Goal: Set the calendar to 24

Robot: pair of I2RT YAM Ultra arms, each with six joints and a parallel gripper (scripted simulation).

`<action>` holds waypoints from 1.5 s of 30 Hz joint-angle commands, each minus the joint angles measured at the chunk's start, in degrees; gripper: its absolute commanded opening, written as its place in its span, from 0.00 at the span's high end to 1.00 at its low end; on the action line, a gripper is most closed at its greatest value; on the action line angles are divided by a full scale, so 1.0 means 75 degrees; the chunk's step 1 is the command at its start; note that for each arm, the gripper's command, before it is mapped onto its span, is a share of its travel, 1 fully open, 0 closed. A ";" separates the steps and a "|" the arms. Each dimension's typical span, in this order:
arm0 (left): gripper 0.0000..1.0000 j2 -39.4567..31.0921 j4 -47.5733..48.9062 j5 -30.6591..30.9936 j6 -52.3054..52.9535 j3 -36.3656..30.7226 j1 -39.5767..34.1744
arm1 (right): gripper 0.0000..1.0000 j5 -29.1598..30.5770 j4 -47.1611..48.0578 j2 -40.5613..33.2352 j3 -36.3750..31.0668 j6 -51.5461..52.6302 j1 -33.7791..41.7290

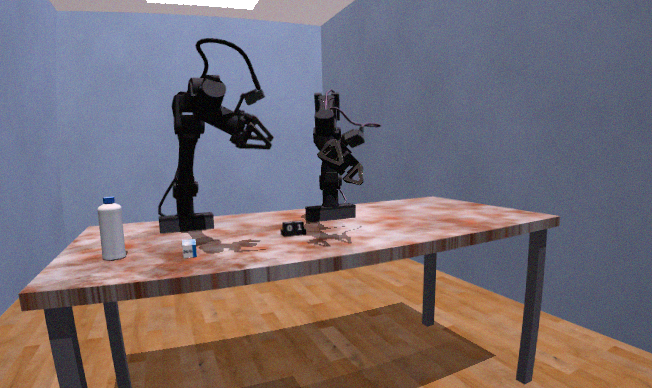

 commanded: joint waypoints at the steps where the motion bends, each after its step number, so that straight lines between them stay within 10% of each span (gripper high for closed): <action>1: 0.00 -0.0178 0.0065 -0.0041 0.0018 0.0148 0.0000 | 0.00 -0.0122 -0.0011 -0.0124 0.0080 -0.0015 0.0001; 20: 0.00 -0.0072 -0.0132 0.0021 0.0271 0.0049 -0.0015 | 0.00 -0.0008 0.0016 -0.0051 0.0028 -0.0001 0.0001; 45: 0.00 -0.0690 -0.2530 0.0222 0.6459 -0.0251 -0.1644 | 0.00 -0.0008 0.0016 -0.0051 0.0028 -0.0001 0.0001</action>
